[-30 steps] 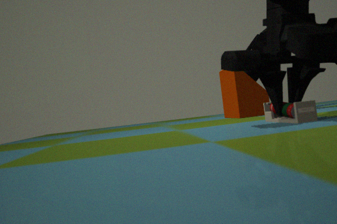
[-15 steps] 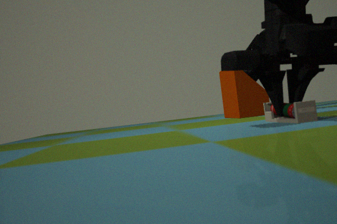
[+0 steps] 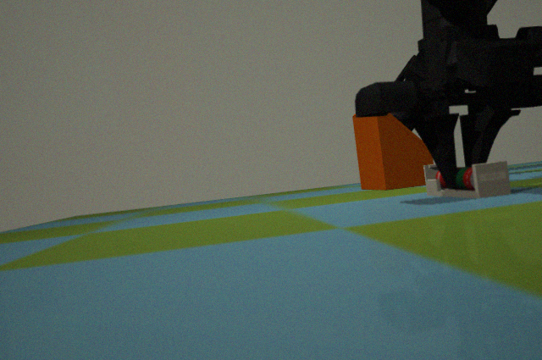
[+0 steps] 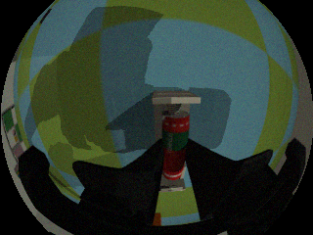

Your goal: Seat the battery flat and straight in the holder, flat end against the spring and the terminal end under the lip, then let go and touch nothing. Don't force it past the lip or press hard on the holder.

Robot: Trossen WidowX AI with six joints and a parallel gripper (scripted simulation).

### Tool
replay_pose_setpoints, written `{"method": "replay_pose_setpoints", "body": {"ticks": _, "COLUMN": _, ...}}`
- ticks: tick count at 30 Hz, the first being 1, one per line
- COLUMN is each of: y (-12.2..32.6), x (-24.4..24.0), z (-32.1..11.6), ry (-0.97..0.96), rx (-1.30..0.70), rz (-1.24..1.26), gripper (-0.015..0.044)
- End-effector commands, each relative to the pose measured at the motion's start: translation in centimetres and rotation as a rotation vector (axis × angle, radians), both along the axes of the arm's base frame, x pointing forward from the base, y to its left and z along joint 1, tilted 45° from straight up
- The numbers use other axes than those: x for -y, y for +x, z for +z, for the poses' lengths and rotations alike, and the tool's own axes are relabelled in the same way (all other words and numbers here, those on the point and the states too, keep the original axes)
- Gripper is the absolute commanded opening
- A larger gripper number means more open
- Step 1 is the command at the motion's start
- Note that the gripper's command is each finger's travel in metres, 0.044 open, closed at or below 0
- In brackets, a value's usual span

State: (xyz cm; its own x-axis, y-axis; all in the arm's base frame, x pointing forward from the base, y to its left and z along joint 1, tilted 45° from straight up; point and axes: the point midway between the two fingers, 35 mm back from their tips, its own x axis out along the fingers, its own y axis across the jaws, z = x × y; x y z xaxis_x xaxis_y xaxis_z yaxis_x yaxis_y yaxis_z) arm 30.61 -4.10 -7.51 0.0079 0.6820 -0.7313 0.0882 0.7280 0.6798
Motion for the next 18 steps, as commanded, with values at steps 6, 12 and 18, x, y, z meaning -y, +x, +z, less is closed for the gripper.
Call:
{"method": "replay_pose_setpoints", "body": {"ticks": 6, "y": -0.3, "x": -0.1, "z": 0.1, "ry": -0.001, "rx": 0.019, "rz": -0.009, "gripper": 0.0066}}
{"method": "replay_pose_setpoints", "body": {"ticks": 12, "y": -0.7, "x": -0.2, "z": 0.1, "ry": -0.001, "rx": 0.022, "rz": -0.012, "gripper": 0.0066}}
{"method": "replay_pose_setpoints", "body": {"ticks": 18, "y": -1.1, "x": -0.3, "z": 0.1, "ry": -0.002, "rx": 0.024, "rz": -0.015, "gripper": 0.0066}}
